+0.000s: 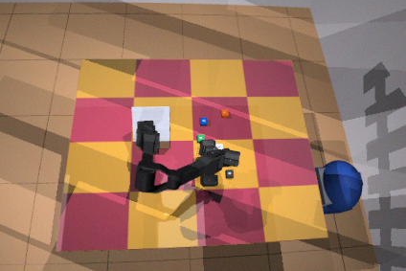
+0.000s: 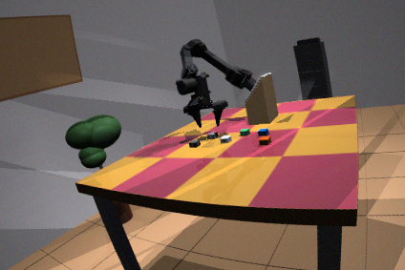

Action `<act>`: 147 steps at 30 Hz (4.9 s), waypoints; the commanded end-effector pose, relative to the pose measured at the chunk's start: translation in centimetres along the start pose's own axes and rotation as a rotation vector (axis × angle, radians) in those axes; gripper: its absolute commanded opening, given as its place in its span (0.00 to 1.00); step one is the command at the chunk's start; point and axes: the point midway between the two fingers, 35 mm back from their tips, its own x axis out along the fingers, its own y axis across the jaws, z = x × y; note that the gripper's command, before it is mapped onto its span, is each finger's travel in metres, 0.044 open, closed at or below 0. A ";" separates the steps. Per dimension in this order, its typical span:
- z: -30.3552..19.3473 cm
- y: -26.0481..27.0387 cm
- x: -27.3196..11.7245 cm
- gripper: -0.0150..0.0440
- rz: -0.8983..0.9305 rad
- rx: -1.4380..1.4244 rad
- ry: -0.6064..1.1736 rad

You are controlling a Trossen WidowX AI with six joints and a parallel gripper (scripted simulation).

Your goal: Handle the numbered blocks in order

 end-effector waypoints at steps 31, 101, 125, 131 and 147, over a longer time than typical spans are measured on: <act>-0.3 0.2 3.8 0.53 0.003 -0.010 0.007; -0.3 0.2 3.8 0.55 0.003 -0.010 0.007; 0.1 0.4 -2.1 0.80 0.011 -0.010 0.007; -0.2 0.2 -7.9 0.53 0.008 -0.011 0.008; 0.1 8.7 -8.1 0.46 0.035 -0.015 0.004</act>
